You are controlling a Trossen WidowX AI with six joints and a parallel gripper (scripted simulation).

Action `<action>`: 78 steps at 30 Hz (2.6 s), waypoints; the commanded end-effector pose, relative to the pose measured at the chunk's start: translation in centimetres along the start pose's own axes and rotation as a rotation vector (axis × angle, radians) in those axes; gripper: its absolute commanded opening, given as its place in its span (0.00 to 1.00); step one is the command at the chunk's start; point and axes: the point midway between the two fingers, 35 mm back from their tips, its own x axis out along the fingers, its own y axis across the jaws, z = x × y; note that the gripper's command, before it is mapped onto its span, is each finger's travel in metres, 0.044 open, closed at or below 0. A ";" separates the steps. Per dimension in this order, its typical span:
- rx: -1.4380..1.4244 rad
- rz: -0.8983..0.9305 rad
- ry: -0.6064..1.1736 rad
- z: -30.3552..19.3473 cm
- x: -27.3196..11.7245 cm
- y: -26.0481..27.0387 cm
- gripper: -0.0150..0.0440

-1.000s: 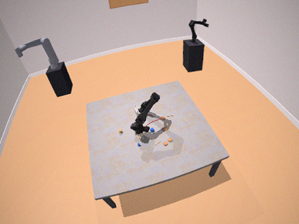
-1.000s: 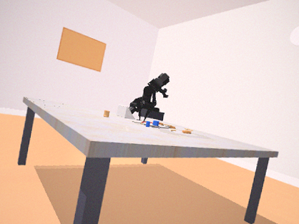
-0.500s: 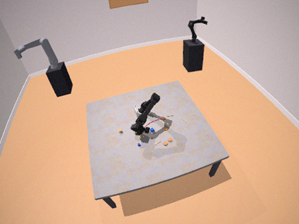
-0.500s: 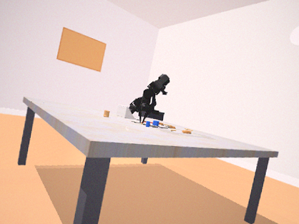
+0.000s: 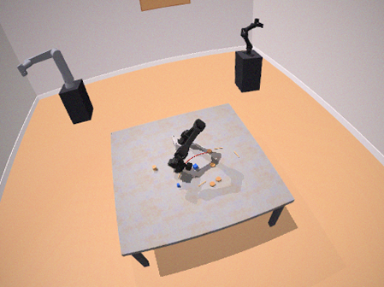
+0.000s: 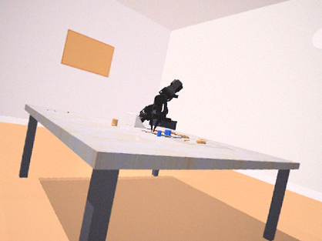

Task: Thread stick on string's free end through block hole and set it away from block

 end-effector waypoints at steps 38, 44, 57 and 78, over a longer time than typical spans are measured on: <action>-0.003 -0.005 -0.007 0.1 -5.5 -0.1 0.25; 0.001 -0.001 -0.002 0.0 -5.3 0.0 0.25; 0.118 -0.015 0.009 -0.6 -5.3 0.9 0.25; 0.406 -0.054 0.029 -2.3 -5.3 3.2 0.25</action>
